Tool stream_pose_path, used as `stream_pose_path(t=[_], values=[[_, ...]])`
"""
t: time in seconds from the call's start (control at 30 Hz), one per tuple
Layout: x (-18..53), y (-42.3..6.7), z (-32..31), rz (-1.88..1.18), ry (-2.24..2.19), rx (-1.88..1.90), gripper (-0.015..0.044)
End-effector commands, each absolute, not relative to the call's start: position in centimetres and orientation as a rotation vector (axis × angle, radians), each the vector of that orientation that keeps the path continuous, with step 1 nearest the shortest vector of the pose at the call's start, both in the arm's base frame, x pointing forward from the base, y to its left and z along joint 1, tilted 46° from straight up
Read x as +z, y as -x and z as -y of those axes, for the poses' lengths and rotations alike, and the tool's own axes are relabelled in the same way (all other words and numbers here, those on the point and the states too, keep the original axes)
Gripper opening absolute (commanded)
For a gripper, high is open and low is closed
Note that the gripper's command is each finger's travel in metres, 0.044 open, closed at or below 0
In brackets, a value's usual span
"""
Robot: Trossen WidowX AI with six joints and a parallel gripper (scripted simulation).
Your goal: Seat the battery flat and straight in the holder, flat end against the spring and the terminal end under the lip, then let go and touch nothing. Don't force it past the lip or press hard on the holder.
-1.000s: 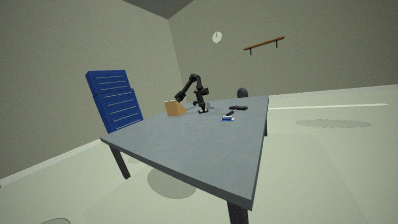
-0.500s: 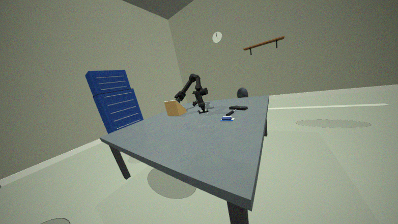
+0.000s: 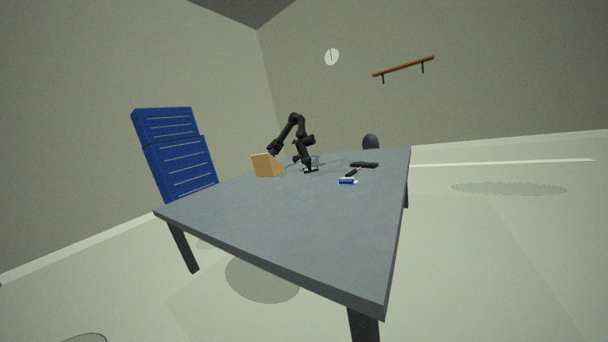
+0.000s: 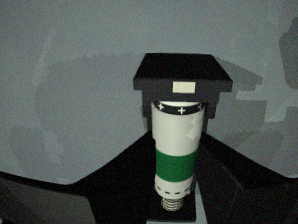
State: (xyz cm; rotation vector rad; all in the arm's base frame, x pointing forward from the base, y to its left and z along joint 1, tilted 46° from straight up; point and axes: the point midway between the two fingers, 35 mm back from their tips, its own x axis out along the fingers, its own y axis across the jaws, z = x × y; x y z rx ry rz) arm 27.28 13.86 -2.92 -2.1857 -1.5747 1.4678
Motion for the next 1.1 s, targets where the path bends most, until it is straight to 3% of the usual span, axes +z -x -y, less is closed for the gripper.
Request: stream_pose_path(t=[0.0,0.4,0.53,1.0,1.07], values=[[-3.0,-27.1,-13.8,1.577,2.187,1.464,0.0067],[-3.0,-27.1,-13.8,1.576,2.189,1.463,0.0067],[-3.0,-27.1,-13.8,1.576,2.189,1.463,0.0169],[-2.0,-27.4,-12.7,1.573,2.190,1.465,0.0169],[-2.0,-27.3,-12.4,1.561,2.184,1.477,0.0222]])
